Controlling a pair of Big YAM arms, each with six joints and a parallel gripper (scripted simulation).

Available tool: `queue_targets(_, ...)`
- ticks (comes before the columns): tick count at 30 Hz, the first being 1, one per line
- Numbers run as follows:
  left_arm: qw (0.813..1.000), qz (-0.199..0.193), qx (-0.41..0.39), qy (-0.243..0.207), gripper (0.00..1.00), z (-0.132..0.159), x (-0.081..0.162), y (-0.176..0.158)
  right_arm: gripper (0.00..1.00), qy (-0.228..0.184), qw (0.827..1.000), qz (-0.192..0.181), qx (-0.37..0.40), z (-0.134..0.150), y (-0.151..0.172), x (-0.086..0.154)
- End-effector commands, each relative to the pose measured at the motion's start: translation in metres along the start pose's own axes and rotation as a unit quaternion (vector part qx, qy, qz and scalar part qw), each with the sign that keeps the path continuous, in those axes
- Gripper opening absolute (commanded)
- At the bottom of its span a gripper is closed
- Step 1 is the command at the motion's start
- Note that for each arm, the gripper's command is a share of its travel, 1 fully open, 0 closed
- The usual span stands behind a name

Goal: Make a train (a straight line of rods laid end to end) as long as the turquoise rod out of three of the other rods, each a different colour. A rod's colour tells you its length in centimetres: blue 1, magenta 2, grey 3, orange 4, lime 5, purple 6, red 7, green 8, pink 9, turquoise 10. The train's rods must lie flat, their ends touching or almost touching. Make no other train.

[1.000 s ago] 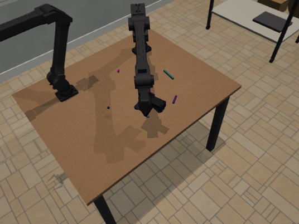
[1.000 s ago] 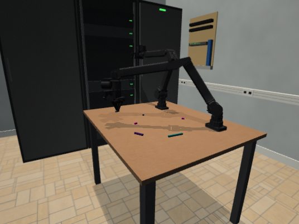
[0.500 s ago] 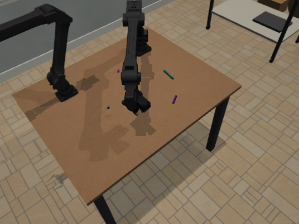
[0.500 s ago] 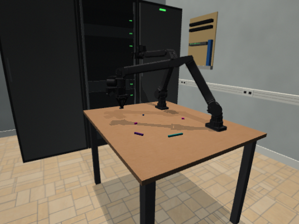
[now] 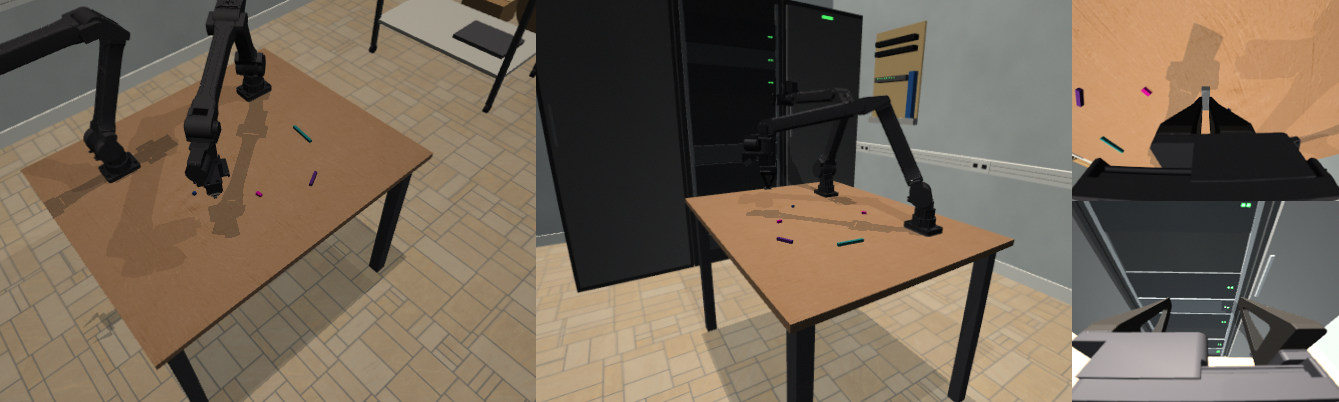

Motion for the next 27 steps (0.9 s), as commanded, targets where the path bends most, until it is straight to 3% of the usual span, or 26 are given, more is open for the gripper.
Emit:
queue_targets(1, 0.996, 0.005, -0.083, -0.018, 0.04, 0.011, 0.014, -0.014, 1.00, -0.018, 1.000, 0.007, -0.006, -0.010, -0.007, 0.004)
queue_targets(8, 0.982, 0.004, -0.186, -0.018, 0.04, 0.034, 0.015, -0.042, 1.00, -0.018, 1.000, 0.007, -0.006, -0.010, -0.007, 0.004)
queue_targets(15, 0.956, 0.003, -0.294, -0.018, 0.04, 0.061, 0.015, -0.069, 1.00, -0.018, 1.000, 0.007, -0.006, -0.010, -0.007, 0.004)
queue_targets(17, 0.956, 0.003, -0.294, -0.018, 0.04, 0.061, 0.015, -0.069, 1.00, -0.018, 1.000, 0.007, -0.006, -0.010, -0.007, 0.004)
queue_targets(22, 0.923, 0.003, -0.385, -0.018, 0.04, 0.085, 0.015, -0.091, 1.00, -0.018, 1.000, 0.007, -0.006, -0.010, -0.007, 0.004)
queue_targets(24, 0.920, 0.003, -0.391, -0.018, 0.04, 0.087, 0.015, -0.092, 1.00, -0.018, 1.000, 0.007, -0.006, -0.010, -0.007, 0.004)
queue_targets(27, 0.924, 0.001, -0.381, -0.001, 0.04, 0.079, -0.005, -0.081, 1.00, -0.018, 1.000, 0.007, -0.006, -0.010, -0.007, 0.004)
Point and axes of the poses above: on each arm, the point where the finger pads meet when closed, its own x axis back along the fingers, its own y axis across the jaws, z = x × y, the point moved 8 cm from there along x, back along the fingers, and after that the axes turned 7 degrees about -x, right-handed, at the moved point
